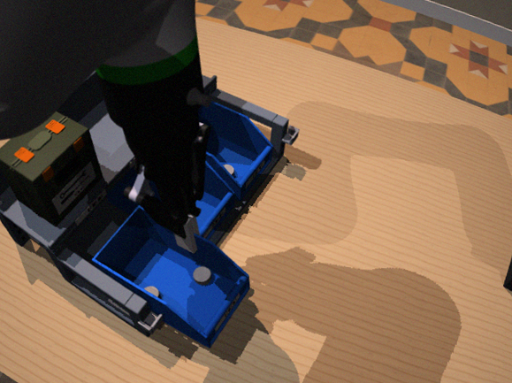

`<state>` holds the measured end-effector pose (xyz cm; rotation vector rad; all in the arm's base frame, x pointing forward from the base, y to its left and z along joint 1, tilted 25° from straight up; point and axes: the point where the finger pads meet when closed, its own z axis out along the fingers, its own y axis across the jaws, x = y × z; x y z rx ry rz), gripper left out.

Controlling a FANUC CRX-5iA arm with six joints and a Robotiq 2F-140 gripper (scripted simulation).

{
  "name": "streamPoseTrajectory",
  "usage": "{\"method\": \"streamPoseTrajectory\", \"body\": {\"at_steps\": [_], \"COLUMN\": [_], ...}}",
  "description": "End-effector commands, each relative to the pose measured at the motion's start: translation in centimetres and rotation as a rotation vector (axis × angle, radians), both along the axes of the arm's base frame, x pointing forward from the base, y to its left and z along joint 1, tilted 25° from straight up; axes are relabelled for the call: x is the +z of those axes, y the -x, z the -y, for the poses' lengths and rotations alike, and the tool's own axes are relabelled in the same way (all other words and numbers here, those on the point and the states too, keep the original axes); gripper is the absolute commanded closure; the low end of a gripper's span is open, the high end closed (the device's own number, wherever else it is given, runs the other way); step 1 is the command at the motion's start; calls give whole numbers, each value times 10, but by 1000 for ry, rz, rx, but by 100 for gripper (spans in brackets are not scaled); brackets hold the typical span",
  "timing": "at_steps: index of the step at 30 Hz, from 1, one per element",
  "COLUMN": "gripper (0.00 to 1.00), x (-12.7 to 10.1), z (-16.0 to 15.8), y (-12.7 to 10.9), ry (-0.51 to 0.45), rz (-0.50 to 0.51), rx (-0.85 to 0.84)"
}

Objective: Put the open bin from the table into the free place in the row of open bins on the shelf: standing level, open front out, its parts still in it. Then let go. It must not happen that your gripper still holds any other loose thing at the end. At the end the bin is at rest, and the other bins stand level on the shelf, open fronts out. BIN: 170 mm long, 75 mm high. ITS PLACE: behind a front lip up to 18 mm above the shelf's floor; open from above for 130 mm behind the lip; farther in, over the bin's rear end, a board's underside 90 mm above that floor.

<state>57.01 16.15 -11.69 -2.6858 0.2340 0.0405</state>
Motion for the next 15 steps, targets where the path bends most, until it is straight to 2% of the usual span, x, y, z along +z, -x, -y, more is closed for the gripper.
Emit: {"method": "streamPoseTrajectory", "body": {"at_steps": [1,15], "gripper": [100,100], "x": [0,0], "z": [1,2], "y": [-3,-9], "ry": [1,2], "rz": [3,10], "rx": [-1,-5]}}
